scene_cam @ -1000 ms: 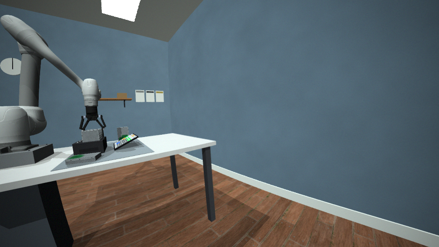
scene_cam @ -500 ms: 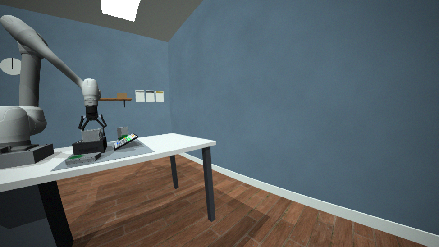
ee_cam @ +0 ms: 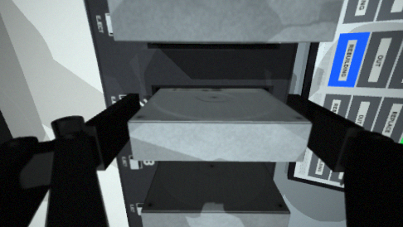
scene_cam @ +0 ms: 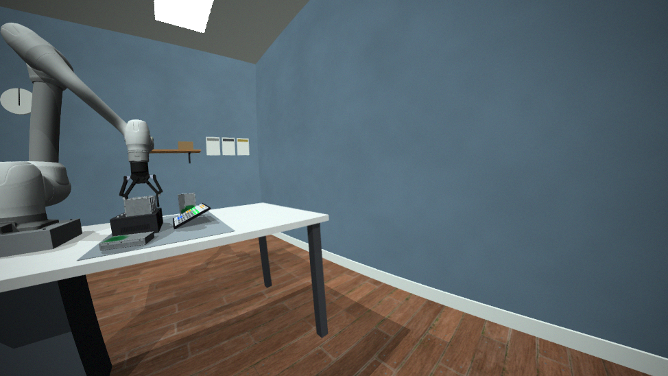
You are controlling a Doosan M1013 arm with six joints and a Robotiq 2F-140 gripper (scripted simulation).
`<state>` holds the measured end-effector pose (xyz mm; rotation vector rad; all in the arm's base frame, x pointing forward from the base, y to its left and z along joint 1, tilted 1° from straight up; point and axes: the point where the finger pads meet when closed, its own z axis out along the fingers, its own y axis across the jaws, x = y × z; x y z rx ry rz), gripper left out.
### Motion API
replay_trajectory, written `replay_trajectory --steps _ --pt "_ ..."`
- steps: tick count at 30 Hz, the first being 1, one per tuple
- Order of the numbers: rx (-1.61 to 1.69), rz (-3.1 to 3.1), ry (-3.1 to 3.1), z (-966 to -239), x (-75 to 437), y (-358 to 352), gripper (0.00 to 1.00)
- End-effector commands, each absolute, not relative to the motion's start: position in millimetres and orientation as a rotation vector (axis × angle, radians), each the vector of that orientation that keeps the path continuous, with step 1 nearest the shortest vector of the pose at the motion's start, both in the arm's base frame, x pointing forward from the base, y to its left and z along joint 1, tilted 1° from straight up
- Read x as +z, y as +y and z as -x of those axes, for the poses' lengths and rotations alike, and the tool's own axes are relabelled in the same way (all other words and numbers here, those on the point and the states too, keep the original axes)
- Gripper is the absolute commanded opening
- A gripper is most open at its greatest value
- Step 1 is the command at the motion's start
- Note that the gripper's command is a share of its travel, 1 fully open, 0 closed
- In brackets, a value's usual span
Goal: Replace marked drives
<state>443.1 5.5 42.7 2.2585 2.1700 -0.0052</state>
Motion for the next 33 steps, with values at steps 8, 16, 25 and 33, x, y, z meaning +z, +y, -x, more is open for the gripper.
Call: replay_trajectory --steps 8,16,25,33 --pt "-0.004 -2.258 2.170 -444 43 6 0.89" --pt "-0.004 -2.258 2.170 -444 44 6 0.89" --pt "-0.004 -2.258 2.170 -443 53 6 0.89" --pt "-0.004 -2.258 2.170 -443 80 6 0.89"
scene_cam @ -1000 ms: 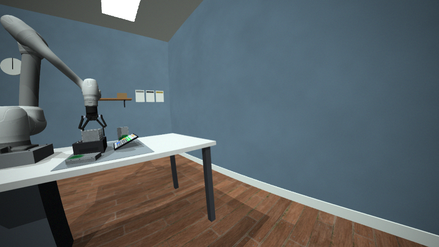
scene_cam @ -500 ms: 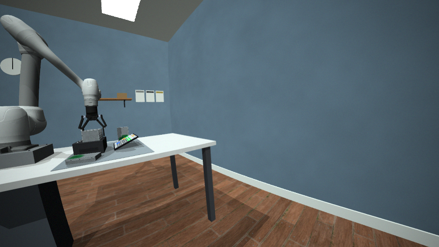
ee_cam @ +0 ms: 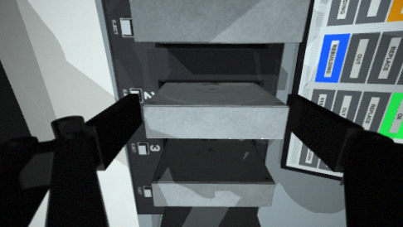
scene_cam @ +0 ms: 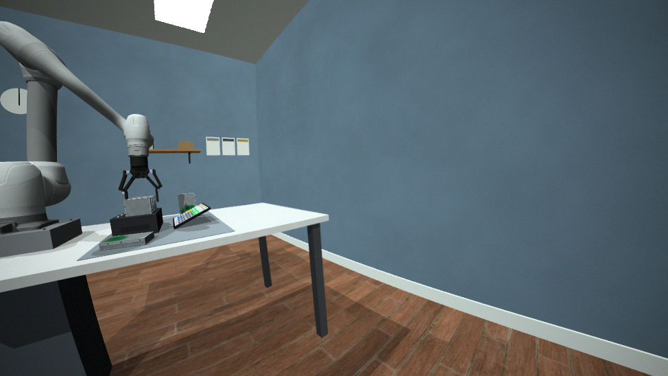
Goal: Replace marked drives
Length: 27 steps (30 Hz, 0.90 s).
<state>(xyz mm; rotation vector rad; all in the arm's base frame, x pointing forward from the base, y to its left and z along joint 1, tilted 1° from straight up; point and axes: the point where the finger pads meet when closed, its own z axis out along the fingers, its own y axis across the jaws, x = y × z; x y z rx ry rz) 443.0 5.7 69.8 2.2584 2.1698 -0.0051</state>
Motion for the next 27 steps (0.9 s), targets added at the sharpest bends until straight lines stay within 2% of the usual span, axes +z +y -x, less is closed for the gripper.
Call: replay_trajectory --steps 1,17,27 --pt "-0.004 -2.258 2.170 -443 84 6 0.89" --pt "-0.004 -2.258 2.170 -443 145 7 0.89" --pt "-0.004 -2.258 2.170 -443 157 7 0.89"
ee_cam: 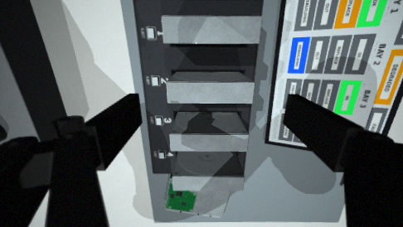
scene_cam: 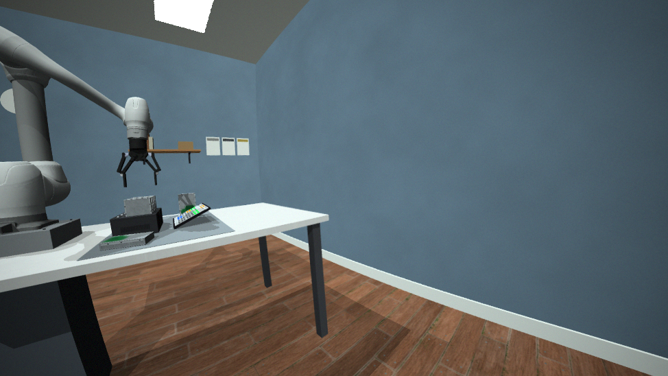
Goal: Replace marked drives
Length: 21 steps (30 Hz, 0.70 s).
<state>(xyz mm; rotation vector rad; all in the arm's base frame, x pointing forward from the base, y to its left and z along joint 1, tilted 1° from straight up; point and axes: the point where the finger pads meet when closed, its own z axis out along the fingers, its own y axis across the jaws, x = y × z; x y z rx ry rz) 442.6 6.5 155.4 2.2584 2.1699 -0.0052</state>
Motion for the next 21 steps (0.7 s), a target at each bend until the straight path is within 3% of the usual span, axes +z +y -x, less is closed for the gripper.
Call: replay_trajectory --steps 1,3,4,21 --pt "-0.004 -2.258 2.170 -442.9 157.5 6.6 0.89" --pt "-0.004 -2.258 2.170 -442.9 157.6 6.6 0.89" --pt "-0.004 -2.258 2.170 -442.9 157.6 6.6 0.10" --pt "-0.004 -2.258 2.170 -442.9 157.6 6.6 0.10"
